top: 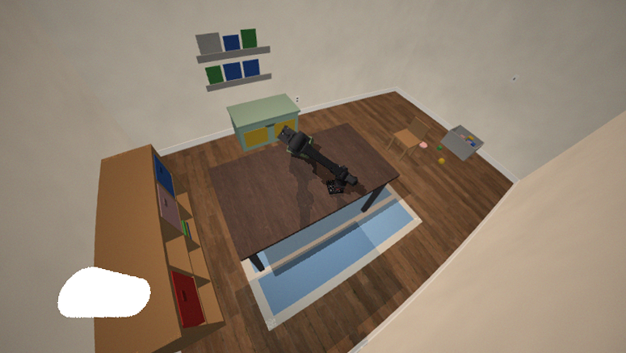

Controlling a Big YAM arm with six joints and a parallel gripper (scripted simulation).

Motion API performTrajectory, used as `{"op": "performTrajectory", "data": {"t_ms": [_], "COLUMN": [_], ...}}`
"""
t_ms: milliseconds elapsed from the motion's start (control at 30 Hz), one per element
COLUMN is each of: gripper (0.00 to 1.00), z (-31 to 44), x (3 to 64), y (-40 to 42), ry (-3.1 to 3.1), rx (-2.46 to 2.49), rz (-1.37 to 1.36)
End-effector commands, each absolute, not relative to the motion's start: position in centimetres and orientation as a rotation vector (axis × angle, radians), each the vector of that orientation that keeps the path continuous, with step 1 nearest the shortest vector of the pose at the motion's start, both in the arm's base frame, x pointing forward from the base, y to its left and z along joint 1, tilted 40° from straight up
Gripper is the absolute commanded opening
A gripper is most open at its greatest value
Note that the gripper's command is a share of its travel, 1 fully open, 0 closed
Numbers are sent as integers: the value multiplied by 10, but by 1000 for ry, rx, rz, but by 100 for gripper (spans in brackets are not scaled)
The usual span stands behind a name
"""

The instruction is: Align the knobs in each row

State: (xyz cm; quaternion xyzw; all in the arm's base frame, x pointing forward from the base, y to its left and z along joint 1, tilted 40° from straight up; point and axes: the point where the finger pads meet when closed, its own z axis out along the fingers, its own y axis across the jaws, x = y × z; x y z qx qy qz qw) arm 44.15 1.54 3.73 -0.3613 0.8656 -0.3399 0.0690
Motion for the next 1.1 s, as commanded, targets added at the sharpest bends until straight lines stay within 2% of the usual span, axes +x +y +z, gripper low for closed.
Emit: {"op": "performTrajectory", "data": {"t_ms": [0, 1067], "gripper": [8, 8], "z": [43, 43], "x": [458, 458], "y": [12, 12], "ry": [2569, 2500], "rx": [-1200, -1447], "rz": [-1033, -1064]}}
